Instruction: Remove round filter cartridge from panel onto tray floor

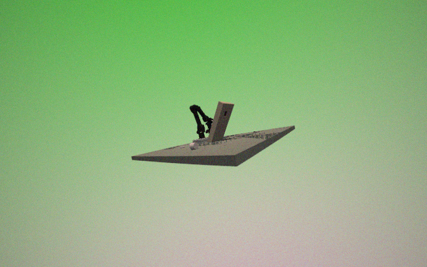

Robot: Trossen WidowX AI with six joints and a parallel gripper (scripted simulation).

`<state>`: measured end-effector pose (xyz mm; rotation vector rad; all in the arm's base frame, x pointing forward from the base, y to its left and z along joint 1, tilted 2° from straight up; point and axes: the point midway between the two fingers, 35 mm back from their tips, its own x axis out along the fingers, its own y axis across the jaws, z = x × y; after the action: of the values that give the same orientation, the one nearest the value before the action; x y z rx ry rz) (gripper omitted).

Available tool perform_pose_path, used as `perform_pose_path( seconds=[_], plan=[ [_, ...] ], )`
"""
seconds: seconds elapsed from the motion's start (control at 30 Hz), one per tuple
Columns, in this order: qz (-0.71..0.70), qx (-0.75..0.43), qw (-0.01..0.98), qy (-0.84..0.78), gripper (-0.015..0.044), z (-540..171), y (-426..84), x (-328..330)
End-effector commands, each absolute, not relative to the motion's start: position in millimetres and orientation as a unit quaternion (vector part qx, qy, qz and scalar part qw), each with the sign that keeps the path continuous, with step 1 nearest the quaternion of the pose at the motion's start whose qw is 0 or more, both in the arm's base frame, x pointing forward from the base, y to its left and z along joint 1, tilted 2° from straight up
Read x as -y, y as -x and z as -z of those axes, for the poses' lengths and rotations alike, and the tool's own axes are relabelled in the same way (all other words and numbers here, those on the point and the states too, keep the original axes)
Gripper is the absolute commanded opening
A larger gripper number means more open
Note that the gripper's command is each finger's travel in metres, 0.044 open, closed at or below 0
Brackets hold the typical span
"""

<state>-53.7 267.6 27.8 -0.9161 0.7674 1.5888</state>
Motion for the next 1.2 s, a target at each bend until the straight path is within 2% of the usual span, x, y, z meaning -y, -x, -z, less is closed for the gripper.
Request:
perform_pose_path(
  seconds=[0.0,0.23,0.4,0.63,1.17],
  plan=[
    [-0.670,-0.323,0.546,0.385,0.0263,-29,54,-268],
    [-0.670,-0.323,0.546,0.385,0.0440,-29,54,-268],
    [-0.670,-0.323,0.546,0.385,0.0440,-31,54,-269],
    [-0.670,-0.323,0.546,0.386,0.0440,-99,53,-269],
    [-0.672,-0.320,0.549,0.381,0.0440,-88,54,-273]
  ],
)
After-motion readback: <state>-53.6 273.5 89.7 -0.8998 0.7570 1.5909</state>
